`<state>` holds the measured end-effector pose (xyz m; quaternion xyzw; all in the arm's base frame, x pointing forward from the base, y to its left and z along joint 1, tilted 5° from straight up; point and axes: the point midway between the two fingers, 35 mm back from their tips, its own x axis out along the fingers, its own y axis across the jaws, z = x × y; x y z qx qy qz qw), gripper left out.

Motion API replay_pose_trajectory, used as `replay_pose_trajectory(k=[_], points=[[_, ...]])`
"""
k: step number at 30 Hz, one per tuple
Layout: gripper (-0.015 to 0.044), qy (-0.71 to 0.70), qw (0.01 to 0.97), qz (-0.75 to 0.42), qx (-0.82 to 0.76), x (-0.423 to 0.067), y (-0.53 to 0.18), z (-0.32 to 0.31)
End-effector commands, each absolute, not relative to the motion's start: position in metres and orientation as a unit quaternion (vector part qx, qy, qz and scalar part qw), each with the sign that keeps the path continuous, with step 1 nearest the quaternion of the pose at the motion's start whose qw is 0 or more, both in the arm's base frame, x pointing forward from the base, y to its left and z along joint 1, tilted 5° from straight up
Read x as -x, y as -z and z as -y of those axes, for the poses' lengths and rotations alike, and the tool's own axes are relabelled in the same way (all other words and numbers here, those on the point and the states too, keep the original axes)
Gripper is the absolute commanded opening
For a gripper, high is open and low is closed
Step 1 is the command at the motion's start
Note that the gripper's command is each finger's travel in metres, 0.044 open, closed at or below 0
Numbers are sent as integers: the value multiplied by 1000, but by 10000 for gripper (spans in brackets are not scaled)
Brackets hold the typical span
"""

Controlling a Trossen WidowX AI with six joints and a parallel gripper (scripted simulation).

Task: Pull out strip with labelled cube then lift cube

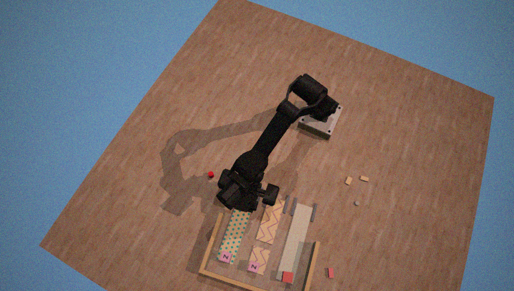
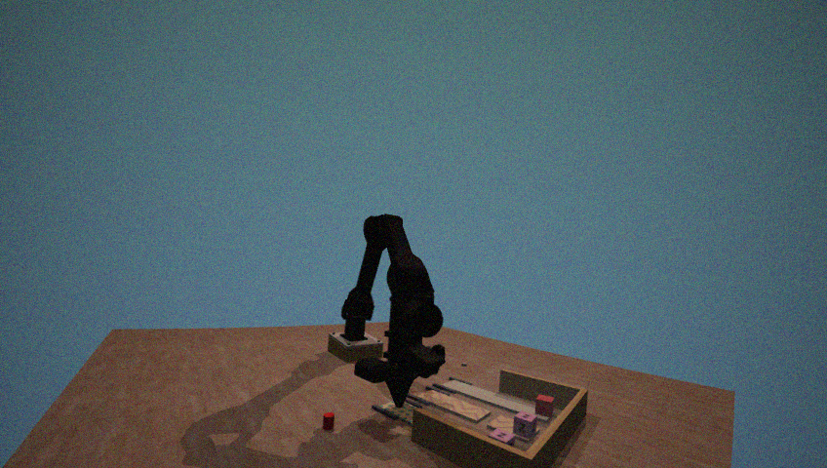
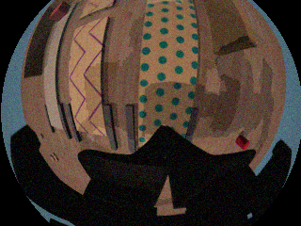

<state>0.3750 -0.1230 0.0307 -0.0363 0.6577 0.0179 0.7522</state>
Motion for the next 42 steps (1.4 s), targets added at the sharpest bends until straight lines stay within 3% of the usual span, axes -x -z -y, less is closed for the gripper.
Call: replay_pose_trajectory(k=[1,42], points=[[0,-20,746,-665,34,-363,-24,124],[0,-20,744,-667,34,-302,-14,131]])
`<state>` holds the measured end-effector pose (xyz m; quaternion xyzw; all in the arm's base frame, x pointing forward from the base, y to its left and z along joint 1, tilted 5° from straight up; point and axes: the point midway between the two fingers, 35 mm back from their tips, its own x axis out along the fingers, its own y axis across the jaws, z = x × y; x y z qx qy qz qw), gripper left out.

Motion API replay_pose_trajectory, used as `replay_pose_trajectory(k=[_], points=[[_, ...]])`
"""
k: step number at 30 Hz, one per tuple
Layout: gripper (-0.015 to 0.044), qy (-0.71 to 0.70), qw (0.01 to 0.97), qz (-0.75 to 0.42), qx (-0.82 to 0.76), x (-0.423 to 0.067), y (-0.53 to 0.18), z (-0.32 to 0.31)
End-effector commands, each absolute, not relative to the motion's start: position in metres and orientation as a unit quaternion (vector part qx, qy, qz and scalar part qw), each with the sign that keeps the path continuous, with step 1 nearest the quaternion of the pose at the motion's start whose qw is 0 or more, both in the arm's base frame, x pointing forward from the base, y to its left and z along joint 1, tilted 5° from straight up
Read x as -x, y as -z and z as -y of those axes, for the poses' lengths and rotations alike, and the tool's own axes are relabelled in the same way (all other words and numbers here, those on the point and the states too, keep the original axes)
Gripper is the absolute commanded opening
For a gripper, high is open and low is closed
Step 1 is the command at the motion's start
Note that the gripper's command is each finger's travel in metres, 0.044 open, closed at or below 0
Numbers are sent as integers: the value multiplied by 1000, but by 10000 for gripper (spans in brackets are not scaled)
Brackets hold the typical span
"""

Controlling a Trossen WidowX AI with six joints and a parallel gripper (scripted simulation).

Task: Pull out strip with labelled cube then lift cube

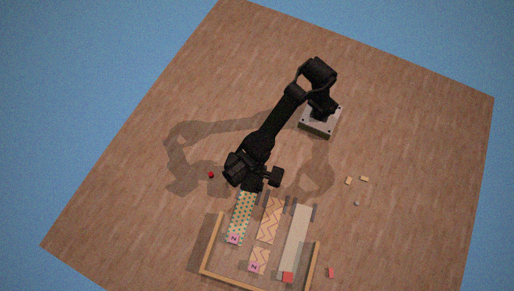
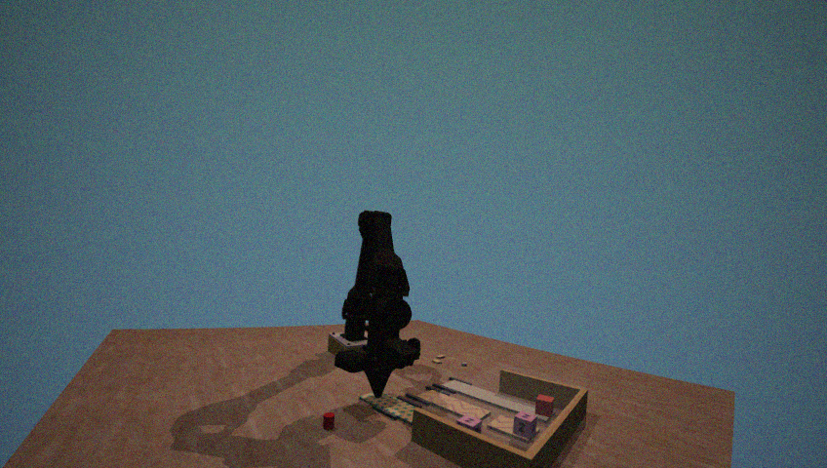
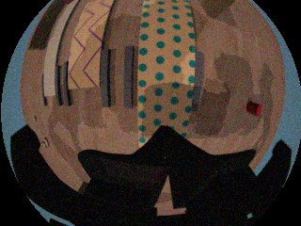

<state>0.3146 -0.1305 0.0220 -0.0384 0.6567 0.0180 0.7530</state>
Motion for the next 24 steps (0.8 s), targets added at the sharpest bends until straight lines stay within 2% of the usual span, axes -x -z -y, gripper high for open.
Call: replay_pose_trajectory(k=[1,24], points=[[0,-20,744,-667,34,-301,-14,131],[0,-20,743,-668,35,-268,-10,135]])
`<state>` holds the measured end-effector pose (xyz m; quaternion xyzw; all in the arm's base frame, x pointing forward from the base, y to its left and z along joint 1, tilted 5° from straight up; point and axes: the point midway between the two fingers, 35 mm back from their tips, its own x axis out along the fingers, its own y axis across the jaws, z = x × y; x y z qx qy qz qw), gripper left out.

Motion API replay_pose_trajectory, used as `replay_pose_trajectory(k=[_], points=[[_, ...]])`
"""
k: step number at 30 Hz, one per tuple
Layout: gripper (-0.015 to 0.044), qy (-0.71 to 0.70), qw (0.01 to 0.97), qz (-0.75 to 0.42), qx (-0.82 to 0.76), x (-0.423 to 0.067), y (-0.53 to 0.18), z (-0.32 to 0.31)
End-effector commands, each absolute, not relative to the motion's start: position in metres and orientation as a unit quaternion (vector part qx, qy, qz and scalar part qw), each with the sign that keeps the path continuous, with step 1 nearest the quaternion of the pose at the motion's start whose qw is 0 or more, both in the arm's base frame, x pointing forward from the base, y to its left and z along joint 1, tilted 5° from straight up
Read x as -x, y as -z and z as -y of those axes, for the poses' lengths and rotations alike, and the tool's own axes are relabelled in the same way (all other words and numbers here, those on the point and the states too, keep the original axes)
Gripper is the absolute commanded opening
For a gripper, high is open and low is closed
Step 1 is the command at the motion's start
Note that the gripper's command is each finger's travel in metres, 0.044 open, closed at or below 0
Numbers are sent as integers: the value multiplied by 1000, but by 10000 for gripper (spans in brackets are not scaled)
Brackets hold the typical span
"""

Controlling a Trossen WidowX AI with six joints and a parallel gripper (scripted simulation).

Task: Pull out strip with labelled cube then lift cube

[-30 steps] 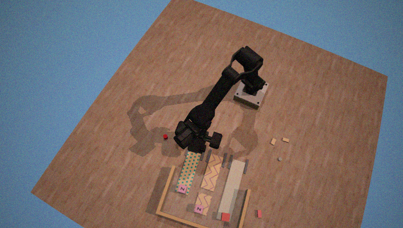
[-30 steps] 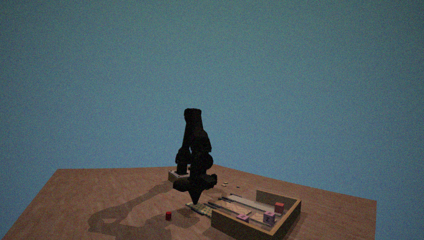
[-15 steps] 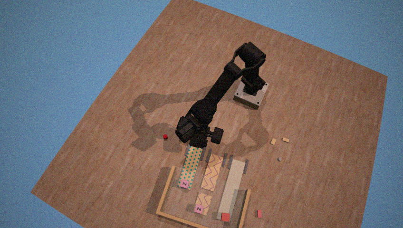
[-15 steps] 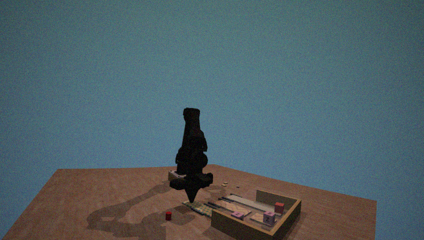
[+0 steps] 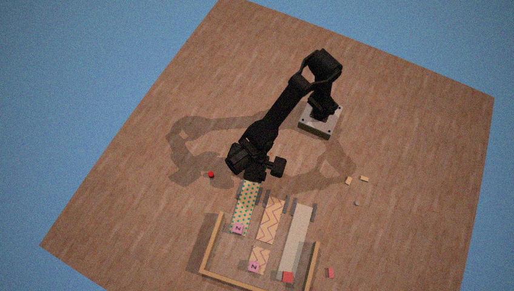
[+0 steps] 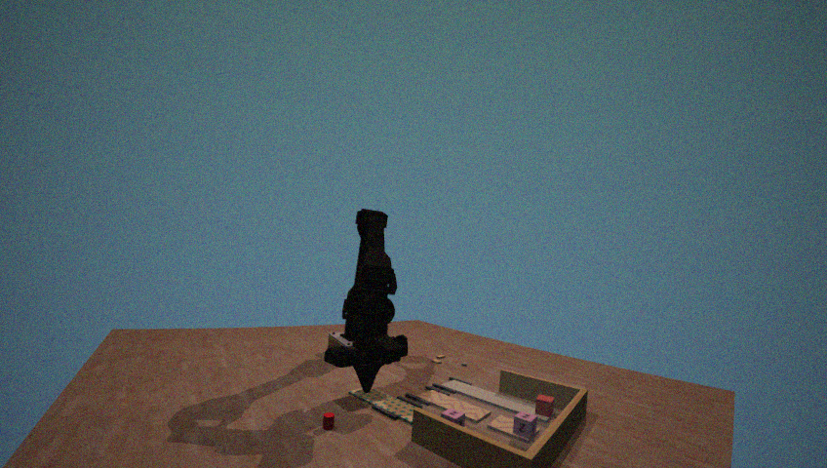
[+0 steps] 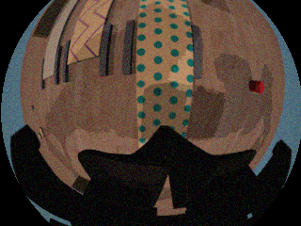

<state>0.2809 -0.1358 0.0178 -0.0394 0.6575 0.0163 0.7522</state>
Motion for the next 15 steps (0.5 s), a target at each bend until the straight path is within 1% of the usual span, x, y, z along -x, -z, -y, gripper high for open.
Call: replay_pose_trajectory(k=[1,15], points=[[0,-20,743,-668,35,-267,-10,135],[0,-20,742,-669,35,-247,-7,137]])
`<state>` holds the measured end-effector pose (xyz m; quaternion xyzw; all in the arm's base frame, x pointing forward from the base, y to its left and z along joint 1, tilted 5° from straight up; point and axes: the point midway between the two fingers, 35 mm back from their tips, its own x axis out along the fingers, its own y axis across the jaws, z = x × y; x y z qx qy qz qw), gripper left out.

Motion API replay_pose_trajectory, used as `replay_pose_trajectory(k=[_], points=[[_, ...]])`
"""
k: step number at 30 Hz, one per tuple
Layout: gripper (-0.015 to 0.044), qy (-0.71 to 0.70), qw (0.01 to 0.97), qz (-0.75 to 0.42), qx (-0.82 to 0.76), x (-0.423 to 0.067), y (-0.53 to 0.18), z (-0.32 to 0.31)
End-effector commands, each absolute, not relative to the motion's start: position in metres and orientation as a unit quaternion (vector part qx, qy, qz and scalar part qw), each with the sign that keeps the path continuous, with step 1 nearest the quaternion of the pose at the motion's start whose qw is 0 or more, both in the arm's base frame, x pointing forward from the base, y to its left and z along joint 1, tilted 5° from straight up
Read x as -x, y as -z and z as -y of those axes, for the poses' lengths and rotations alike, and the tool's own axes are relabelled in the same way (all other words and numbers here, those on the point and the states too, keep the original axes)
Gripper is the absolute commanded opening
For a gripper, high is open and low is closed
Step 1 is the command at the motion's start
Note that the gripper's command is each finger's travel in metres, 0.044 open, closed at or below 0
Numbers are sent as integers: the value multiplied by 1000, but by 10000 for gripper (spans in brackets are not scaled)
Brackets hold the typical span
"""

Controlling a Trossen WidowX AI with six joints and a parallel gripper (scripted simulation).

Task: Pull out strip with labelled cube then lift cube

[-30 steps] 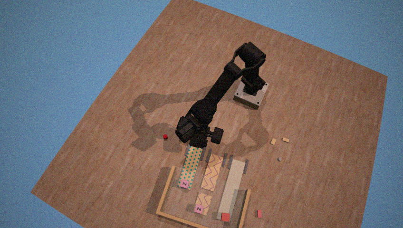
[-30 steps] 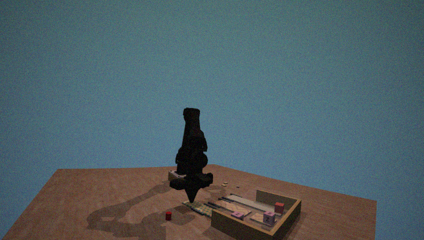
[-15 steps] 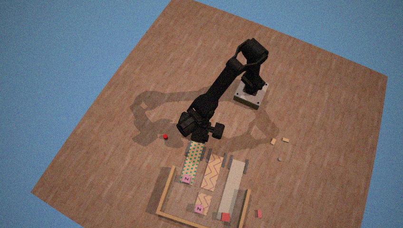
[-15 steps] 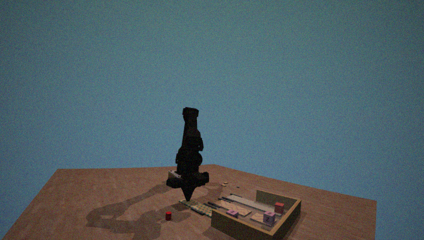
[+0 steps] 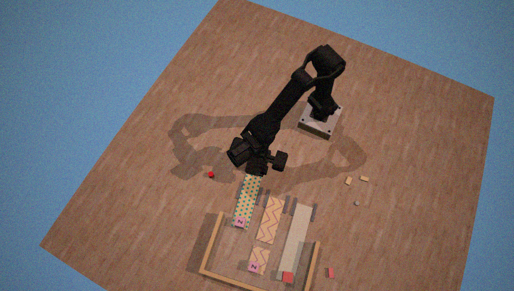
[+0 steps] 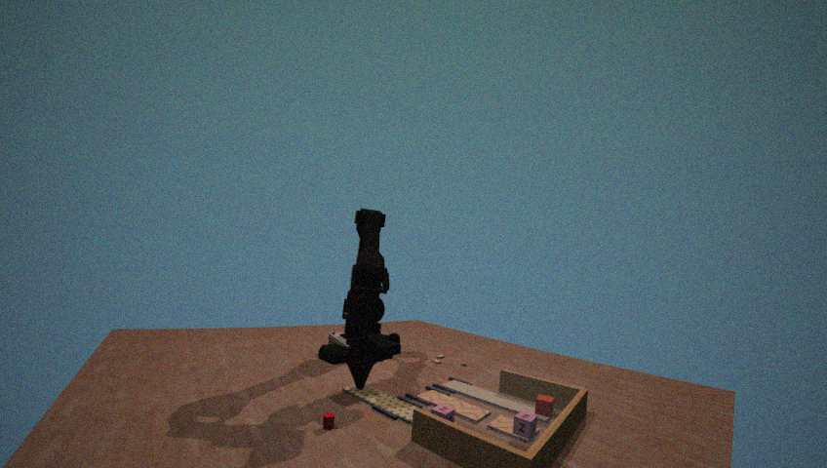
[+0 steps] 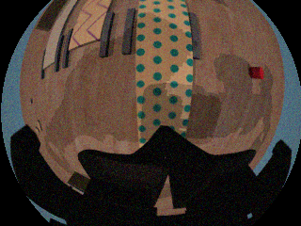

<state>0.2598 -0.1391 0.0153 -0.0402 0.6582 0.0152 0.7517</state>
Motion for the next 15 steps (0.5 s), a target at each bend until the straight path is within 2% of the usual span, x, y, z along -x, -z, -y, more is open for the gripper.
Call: replay_pose_trajectory(k=[1,15], points=[[0,-20,742,-669,35,-246,-7,137],[0,-20,742,-670,35,-226,-5,139]])
